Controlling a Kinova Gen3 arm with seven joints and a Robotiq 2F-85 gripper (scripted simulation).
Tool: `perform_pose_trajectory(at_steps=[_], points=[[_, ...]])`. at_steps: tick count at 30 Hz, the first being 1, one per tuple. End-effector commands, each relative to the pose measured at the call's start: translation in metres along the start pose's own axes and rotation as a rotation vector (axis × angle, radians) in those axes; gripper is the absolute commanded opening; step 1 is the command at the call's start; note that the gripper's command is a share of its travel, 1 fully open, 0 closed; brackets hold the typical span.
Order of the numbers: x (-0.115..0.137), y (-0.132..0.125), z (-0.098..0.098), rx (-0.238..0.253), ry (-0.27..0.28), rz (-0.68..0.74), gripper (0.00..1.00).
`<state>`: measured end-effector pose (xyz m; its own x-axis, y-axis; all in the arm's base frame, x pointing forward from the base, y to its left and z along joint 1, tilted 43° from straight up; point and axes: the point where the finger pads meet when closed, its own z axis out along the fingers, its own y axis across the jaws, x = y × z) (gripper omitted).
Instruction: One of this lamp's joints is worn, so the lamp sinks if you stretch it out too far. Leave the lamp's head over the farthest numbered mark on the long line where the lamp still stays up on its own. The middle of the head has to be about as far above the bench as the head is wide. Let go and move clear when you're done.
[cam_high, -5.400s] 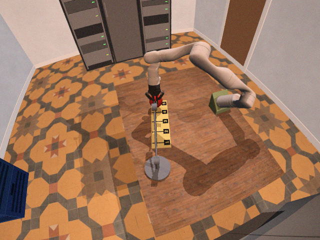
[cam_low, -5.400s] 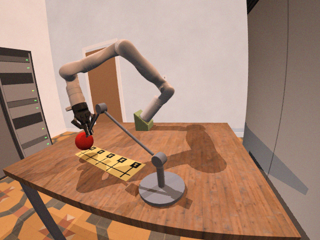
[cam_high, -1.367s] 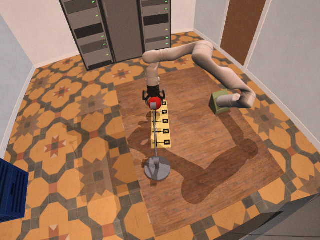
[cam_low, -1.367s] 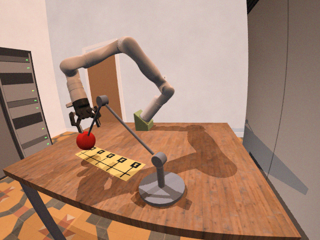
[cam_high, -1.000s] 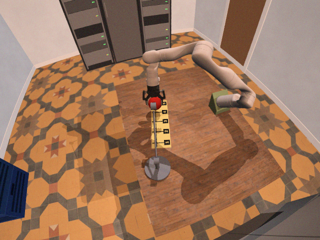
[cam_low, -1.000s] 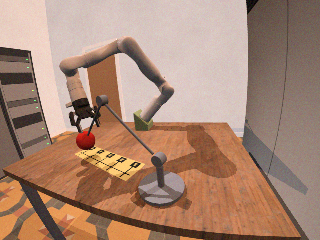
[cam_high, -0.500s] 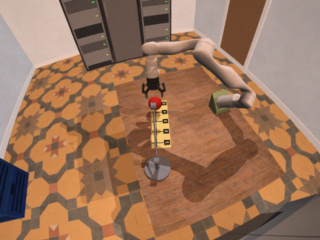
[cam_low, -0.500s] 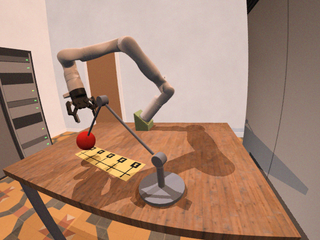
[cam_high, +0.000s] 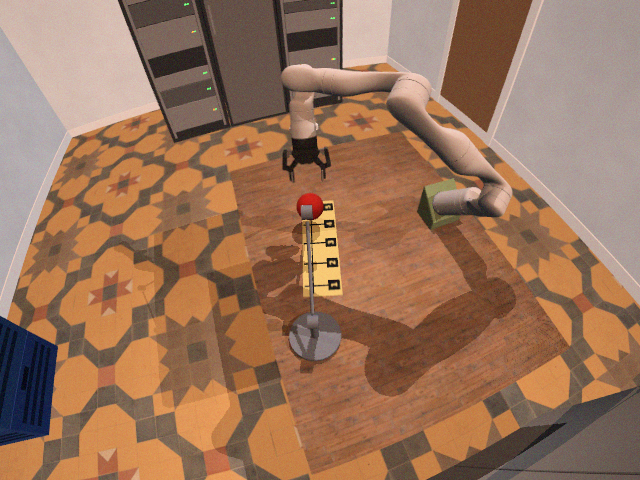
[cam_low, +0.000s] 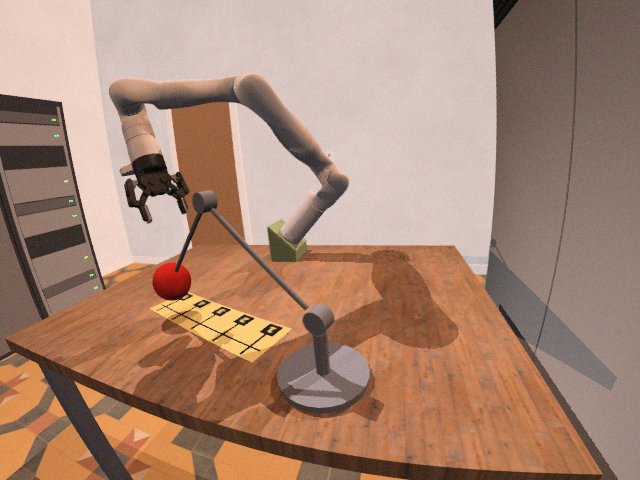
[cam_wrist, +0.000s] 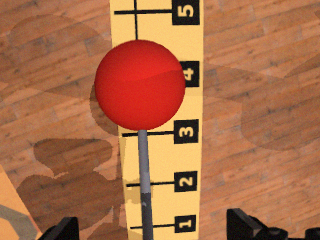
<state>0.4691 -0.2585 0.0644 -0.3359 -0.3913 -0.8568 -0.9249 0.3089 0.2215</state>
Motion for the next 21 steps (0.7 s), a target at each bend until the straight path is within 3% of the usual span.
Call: perform_pose_trajectory(at_steps=[1,3,21], points=[[0.0027,-0.0024,-0.0142,0.011,0.002,-0.002,1.00],[0.0025,-0.0021,-0.0223,0.010,0.002,-0.002,1.00],[-0.0004,-0.0005,-0.0196,0.006,0.003,-0.003,1.00]])
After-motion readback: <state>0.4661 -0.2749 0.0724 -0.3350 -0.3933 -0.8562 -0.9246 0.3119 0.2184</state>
